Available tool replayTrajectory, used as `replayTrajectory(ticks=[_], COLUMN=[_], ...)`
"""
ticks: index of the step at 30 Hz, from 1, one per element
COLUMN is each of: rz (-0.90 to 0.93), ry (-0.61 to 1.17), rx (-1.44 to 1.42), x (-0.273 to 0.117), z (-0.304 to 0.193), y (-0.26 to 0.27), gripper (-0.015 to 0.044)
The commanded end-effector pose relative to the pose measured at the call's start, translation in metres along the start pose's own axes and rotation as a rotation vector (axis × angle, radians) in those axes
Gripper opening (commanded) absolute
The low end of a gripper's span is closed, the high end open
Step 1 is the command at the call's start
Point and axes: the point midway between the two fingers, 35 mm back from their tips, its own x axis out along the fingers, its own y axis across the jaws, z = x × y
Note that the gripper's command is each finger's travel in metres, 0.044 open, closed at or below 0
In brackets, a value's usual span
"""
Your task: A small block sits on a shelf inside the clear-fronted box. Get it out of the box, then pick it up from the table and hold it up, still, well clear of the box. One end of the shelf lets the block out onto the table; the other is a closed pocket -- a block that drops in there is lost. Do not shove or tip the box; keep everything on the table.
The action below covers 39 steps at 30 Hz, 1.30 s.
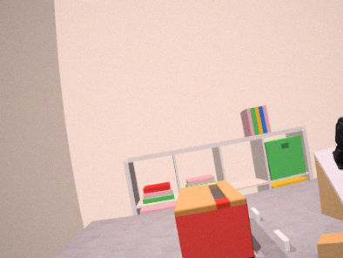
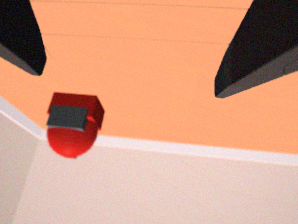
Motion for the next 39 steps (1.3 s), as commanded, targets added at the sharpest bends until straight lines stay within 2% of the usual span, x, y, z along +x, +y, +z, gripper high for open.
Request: replayTrajectory(ticks=[1, 10, 14, 20, 25, 31, 39], rz=[0.002, -0.008, -0.006, -0.059, -0.18, -0.304, -0.696], ry=[-0.005, -0.287, -0.404, -0.514, -0.676, -0.773, -0.89], rx=[-0.007, -0.253, -0.192, -0.252, -0.295, -0.371, -0.519], x=[0.0, -0.018, -0.038, -0.058, -0.099, -0.132, -0.22], z=[0.003, 0.134, 0.196, 0.247, 0.32, 0.369, 0.46], y=[0.0, 0.021, 0.025, 0.022, -0.005, -0.02, -0.077], gripper=[0.04, 0.04, 0.04, 0.04, 0.04, 0.04, 0.04])
